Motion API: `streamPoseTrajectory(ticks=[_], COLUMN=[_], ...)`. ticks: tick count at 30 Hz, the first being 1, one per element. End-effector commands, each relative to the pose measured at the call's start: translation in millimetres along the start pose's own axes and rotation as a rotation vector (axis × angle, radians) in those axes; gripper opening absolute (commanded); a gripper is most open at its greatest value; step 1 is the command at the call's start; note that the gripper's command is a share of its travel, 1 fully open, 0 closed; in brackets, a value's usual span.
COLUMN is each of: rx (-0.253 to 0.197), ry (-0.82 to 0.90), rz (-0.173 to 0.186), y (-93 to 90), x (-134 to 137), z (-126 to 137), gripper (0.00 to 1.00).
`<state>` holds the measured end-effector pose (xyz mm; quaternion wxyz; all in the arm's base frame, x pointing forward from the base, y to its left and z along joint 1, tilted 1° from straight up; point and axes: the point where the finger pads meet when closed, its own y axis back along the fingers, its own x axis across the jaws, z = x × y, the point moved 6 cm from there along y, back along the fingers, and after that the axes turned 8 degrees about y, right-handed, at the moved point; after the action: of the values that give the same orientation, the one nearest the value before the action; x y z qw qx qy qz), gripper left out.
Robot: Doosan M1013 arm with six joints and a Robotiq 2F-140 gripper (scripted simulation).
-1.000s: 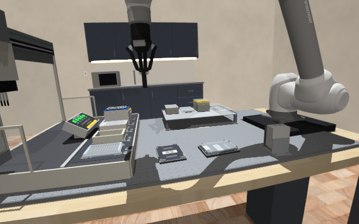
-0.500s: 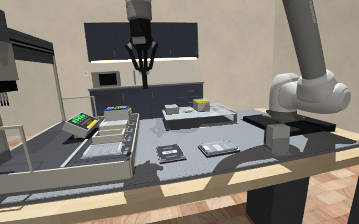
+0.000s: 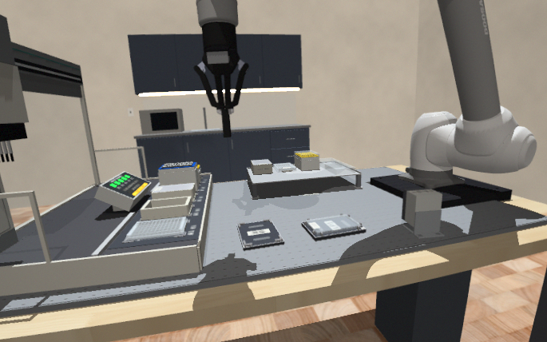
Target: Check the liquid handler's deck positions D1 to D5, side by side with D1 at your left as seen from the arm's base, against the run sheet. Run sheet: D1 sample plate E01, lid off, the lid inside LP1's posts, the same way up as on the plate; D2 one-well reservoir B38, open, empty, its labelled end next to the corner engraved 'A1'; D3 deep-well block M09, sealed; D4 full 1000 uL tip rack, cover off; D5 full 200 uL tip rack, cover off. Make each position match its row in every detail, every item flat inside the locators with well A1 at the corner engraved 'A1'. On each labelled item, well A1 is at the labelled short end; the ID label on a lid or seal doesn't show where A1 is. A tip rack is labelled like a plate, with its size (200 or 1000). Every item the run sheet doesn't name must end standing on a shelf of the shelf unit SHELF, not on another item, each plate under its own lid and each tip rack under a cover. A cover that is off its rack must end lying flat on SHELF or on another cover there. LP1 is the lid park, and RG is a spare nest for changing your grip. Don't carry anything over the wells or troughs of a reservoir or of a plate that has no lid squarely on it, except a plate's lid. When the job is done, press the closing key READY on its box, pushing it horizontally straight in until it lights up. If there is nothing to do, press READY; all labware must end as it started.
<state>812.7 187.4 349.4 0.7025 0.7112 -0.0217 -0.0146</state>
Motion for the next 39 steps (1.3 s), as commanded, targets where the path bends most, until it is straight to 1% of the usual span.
streamPoseTrajectory(ticks=[1,9,11,26,28,39], rx=[-0.006,-0.006,-0.006,-0.005,-0.005,-0.005], ry=[-0.004,-0.003,-0.003,-0.003,-0.003,-0.003], rz=[0.008,0.008,0.008,0.008,0.008,0.008], y=[2.5,2.2,2.2,1.8,1.8,1.4], x=[-18.3,-58.4,-58.4,-133.4,-133.4,-188.4], z=[0.0,0.4,0.4,1.1,1.1,1.6], gripper=[0.10,0.10,0.10,0.10,0.10,0.10])
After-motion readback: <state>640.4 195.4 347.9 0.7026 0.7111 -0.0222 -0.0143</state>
